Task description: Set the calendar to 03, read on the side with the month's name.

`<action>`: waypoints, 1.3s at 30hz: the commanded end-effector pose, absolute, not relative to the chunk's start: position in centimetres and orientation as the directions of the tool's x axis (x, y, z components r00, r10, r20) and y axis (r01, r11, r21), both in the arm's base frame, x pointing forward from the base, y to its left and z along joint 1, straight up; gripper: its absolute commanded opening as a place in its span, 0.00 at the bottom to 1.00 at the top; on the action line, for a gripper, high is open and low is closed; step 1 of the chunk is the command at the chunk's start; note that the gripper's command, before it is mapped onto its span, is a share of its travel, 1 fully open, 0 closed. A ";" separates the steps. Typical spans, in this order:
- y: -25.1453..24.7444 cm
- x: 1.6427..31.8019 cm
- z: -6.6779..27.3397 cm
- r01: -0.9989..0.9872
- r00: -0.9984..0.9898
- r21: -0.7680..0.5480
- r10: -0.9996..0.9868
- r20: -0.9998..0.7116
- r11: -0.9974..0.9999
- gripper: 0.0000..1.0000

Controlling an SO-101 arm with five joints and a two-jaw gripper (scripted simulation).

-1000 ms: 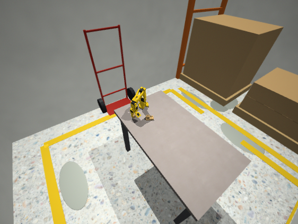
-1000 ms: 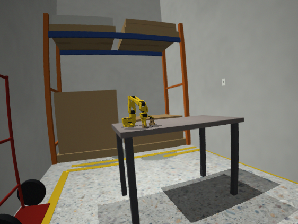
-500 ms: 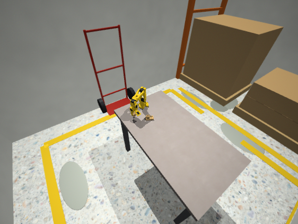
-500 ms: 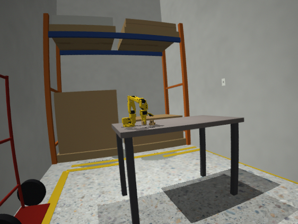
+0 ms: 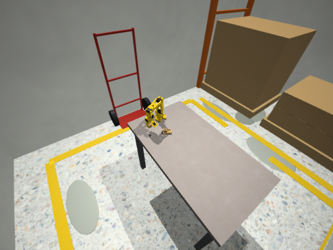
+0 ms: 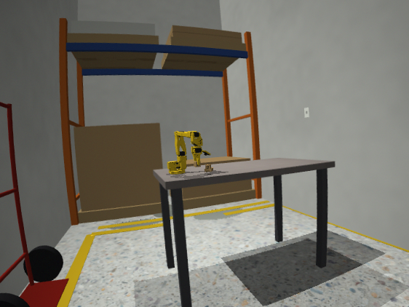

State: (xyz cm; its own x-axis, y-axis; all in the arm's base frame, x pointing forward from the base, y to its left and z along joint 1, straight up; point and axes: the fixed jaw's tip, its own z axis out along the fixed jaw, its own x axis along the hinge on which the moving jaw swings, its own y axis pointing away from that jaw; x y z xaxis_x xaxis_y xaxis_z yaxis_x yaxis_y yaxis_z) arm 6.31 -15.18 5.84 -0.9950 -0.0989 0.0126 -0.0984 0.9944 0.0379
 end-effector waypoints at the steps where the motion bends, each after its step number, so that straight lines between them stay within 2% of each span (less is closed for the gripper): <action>1: -15.7 6.6 6.9 -0.101 -0.995 -0.022 -0.101 -0.006 0.995 0.00; 23: -15.5 7.0 6.9 -0.129 -0.992 -0.022 -0.129 -0.006 0.991 0.00; 33: -14.1 9.6 6.9 -0.299 -0.954 -0.022 -0.299 -0.006 0.954 0.00; 39: -11.6 12.4 6.9 -0.500 -0.866 -0.022 -0.500 -0.006 0.866 0.00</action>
